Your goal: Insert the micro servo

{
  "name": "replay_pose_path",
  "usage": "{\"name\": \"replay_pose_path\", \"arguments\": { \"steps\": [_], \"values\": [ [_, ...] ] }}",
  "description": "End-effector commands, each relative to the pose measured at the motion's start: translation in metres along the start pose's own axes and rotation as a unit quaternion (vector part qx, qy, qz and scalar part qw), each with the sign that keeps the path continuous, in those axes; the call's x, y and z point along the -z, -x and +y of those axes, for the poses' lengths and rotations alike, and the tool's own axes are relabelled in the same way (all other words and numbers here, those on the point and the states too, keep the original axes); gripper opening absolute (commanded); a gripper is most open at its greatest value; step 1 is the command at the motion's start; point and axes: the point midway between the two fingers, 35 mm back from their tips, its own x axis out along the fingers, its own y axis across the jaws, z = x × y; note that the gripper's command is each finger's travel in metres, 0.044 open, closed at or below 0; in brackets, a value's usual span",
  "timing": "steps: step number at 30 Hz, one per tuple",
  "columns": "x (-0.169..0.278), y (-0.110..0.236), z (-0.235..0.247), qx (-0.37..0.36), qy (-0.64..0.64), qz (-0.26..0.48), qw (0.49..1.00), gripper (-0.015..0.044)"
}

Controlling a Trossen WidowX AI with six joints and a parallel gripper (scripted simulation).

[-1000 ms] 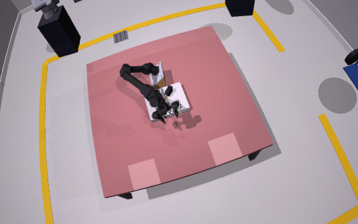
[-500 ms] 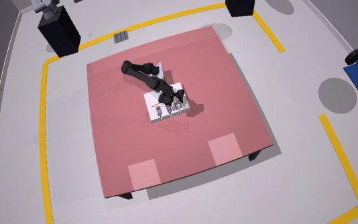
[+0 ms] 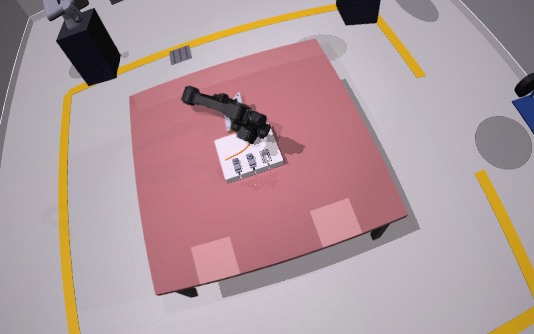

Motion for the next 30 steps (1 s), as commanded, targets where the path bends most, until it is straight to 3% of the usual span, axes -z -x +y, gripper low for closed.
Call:
{"name": "replay_pose_path", "arguments": {
  "steps": [1,30],
  "values": [
    [0.013,0.003,-0.026,0.049,-0.043,-0.004,0.998,0.044],
    [0.016,-0.037,-0.041,0.068,-0.06,-0.009,0.996,0.044]
  ]
}}
